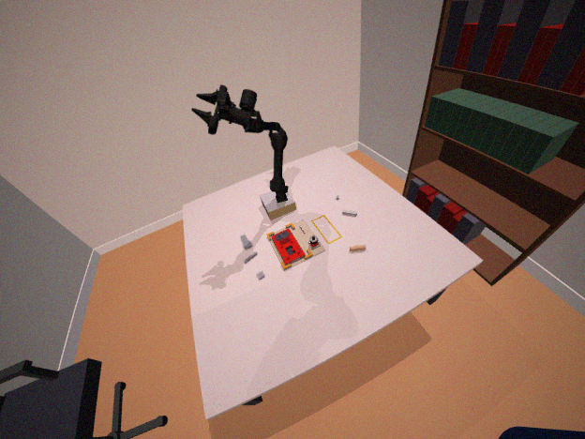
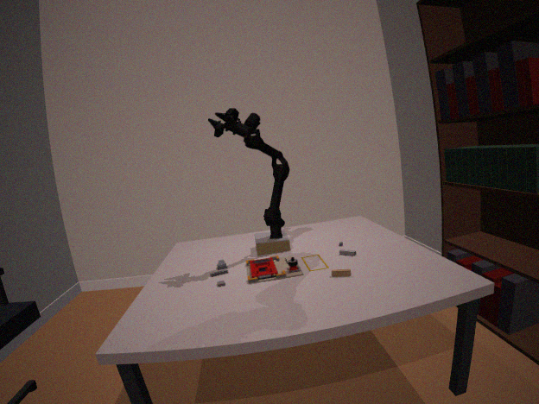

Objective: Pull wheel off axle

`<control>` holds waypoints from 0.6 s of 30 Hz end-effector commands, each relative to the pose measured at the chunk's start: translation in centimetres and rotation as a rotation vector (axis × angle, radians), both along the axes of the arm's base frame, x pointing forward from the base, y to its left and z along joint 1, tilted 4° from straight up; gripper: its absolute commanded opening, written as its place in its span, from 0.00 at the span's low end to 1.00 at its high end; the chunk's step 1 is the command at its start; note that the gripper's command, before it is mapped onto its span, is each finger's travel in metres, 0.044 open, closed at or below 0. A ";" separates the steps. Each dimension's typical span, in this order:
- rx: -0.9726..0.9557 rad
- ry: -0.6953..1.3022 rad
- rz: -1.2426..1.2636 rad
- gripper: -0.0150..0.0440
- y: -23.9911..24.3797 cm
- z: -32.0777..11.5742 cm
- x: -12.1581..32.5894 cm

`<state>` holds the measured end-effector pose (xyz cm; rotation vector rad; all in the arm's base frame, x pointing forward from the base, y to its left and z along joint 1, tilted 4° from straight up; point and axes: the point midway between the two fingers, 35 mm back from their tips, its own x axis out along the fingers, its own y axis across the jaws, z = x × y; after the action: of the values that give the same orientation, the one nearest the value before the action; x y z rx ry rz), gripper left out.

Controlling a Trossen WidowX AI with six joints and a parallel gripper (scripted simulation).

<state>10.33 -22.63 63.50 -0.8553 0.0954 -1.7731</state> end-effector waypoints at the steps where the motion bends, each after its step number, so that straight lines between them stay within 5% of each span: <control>1: 0.040 0.061 0.119 0.76 -1.0 -1.6 4.2; 18: 0.315 0.321 0.647 0.76 0.4 -12.9 22.1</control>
<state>29.52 -23.24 53.23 -0.8337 0.2326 -1.0988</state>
